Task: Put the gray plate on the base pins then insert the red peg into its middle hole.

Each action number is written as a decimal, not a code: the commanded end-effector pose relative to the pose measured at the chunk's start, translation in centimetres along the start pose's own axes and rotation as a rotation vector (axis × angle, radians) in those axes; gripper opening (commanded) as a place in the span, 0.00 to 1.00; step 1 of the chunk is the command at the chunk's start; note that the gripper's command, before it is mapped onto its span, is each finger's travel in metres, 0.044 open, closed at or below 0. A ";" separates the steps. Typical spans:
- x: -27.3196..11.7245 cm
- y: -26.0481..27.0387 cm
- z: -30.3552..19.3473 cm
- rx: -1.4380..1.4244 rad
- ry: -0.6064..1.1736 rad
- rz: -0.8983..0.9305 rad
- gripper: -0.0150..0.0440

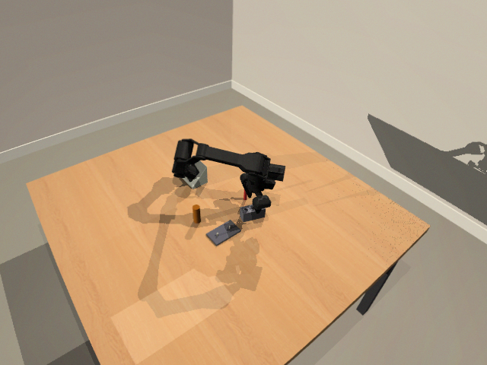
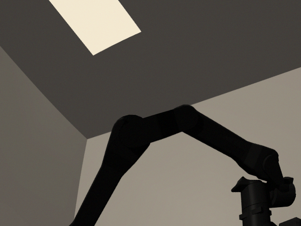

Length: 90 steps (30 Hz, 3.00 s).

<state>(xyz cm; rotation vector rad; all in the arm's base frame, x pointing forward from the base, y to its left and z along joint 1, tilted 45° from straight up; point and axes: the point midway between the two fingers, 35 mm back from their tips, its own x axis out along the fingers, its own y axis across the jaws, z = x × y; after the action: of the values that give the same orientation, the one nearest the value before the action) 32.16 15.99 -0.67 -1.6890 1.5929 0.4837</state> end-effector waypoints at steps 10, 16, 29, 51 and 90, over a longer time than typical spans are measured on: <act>2.0 -0.1 0.0 -0.007 0.001 -0.005 1.00; 2.9 -0.1 0.0 -0.007 0.001 -0.005 1.00; 5.0 0.0 -0.2 -0.007 0.003 -0.006 1.00; 5.7 0.0 -0.2 -0.006 0.003 -0.006 0.49; -5.4 -0.6 -0.2 -0.096 0.005 -0.019 0.25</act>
<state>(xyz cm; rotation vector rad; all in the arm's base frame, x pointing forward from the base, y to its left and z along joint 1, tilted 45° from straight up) 32.07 18.79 2.86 -1.7779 1.5851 0.5527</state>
